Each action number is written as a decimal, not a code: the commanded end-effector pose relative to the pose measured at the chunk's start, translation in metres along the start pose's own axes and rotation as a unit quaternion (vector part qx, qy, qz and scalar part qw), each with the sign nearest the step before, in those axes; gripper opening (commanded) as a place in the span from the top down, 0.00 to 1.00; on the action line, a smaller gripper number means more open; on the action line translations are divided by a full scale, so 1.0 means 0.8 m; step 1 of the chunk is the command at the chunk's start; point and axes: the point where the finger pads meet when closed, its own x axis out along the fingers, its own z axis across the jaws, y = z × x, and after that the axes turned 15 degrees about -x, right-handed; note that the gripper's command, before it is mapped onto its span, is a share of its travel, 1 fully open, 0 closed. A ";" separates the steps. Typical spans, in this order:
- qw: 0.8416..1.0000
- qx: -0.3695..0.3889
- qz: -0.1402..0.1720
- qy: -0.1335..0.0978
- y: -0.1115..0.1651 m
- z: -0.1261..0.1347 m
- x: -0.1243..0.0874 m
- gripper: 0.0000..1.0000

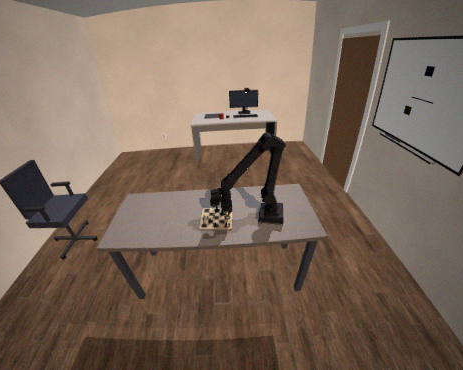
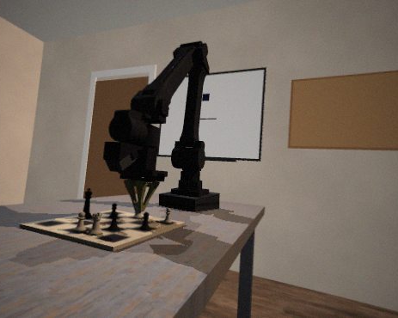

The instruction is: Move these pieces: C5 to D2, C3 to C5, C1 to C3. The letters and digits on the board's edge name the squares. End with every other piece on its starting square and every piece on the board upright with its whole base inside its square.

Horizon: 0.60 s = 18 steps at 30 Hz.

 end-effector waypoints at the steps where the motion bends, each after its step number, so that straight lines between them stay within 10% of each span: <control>1: 1.000 -0.004 -0.009 0.001 -0.010 -0.004 -0.002 0.87; 9: 1.000 -0.004 -0.009 0.001 -0.010 -0.004 -0.002 0.65; 18: 1.000 -0.004 -0.009 0.001 -0.010 -0.004 -0.002 0.65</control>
